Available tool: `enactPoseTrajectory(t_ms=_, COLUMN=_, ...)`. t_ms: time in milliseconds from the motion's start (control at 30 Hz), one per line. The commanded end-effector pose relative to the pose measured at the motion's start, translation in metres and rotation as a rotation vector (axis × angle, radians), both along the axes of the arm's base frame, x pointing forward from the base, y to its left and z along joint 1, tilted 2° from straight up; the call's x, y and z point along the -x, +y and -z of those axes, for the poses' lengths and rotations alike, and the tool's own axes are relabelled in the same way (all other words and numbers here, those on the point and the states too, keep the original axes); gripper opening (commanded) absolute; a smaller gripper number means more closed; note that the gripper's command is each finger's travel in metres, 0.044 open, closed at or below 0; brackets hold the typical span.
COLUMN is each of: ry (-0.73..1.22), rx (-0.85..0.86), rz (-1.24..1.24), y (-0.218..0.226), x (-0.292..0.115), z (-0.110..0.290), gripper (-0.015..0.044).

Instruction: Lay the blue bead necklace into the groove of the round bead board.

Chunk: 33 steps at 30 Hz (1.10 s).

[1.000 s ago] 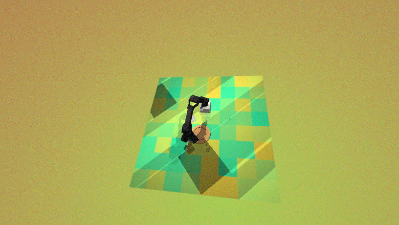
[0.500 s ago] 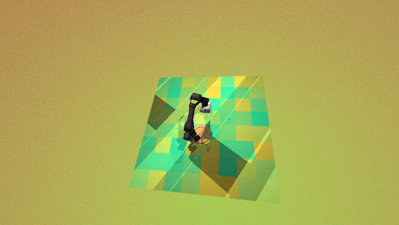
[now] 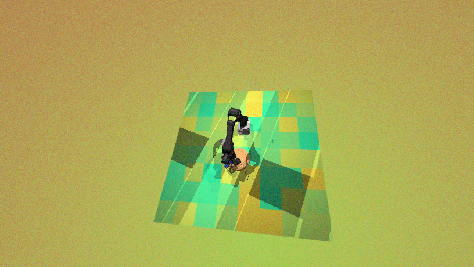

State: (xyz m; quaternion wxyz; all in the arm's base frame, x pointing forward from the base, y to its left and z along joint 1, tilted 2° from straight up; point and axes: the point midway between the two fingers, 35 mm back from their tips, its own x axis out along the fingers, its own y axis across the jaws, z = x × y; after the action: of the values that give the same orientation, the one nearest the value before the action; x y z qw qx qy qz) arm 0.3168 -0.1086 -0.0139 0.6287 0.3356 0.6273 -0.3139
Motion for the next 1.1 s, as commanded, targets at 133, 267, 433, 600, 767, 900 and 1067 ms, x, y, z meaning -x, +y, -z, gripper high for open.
enactPoseTrajectory(t_ms=133, ry=-0.002, rx=0.000, rz=0.003, y=0.002, x=0.000, z=0.012, gripper=0.0000)
enactPoseTrajectory(t_ms=267, ry=-0.002, rx=0.000, rz=0.003, y=0.002, x=0.001, z=0.019, gripper=0.0000)
enactPoseTrajectory(t_ms=433, ry=-0.002, rx=0.001, rz=0.000, y=0.001, x=0.000, z=0.017, gripper=0.0026)
enactPoseTrajectory(t_ms=600, ry=-0.002, rx=0.001, rz=0.000, y=0.001, x=0.000, z=0.017, gripper=0.0157)
enactPoseTrajectory(t_ms=767, ry=-0.002, rx=0.001, rz=0.000, y=0.001, x=0.000, z=0.017, gripper=0.0289)
enactPoseTrajectory(t_ms=900, ry=-0.002, rx=0.000, rz=0.001, y=0.001, x=0.000, z=0.012, gripper=0.0394)
enactPoseTrajectory(t_ms=1067, ry=-0.002, rx=0.000, rz=0.003, y=0.001, x=0.001, z=-0.003, gripper=0.0440)
